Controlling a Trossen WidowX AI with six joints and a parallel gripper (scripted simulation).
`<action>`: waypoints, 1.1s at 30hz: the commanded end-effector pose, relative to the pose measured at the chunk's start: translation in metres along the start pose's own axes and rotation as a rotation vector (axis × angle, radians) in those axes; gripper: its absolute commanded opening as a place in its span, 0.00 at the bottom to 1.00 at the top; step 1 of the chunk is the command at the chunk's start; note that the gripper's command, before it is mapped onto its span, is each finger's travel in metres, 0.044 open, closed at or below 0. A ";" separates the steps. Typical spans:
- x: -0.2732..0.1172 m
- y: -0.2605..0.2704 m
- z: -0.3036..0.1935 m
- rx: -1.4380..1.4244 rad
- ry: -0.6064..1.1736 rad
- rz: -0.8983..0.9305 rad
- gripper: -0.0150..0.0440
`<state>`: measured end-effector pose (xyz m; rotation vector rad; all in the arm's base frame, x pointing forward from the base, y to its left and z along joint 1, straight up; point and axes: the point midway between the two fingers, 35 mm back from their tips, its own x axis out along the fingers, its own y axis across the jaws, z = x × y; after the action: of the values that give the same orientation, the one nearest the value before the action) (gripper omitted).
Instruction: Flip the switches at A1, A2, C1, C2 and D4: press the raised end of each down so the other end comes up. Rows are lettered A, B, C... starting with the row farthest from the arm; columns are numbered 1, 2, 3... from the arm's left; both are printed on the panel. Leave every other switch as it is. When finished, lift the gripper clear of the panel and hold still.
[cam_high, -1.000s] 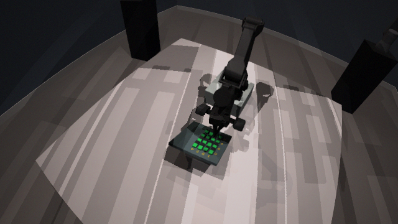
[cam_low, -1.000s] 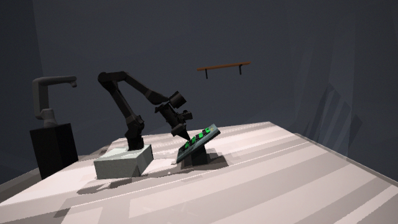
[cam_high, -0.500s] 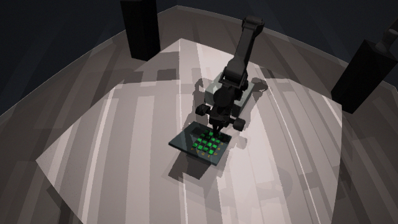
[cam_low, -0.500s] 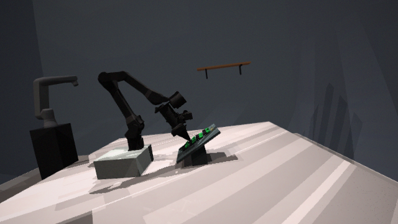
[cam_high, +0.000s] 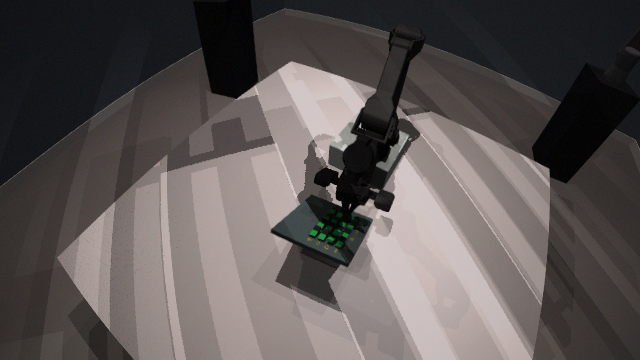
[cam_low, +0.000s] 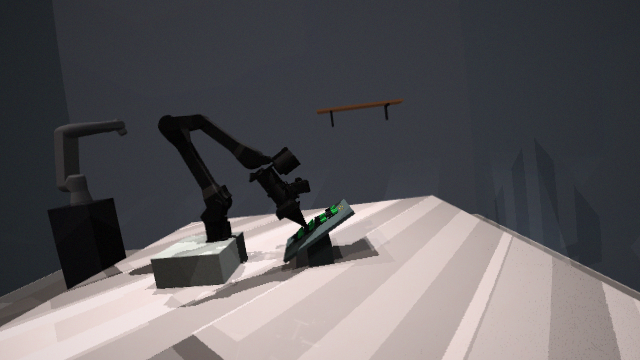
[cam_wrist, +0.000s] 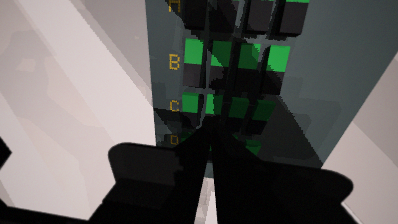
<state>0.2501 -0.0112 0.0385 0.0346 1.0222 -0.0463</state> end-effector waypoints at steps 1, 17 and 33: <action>0.001 0.001 0.000 -0.005 -0.001 0.004 0.25; 0.003 0.001 0.000 -0.005 -0.001 0.004 0.25; -0.061 0.000 0.002 -0.006 0.027 0.004 0.25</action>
<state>0.2290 -0.0106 0.0848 0.0353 1.0317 -0.0473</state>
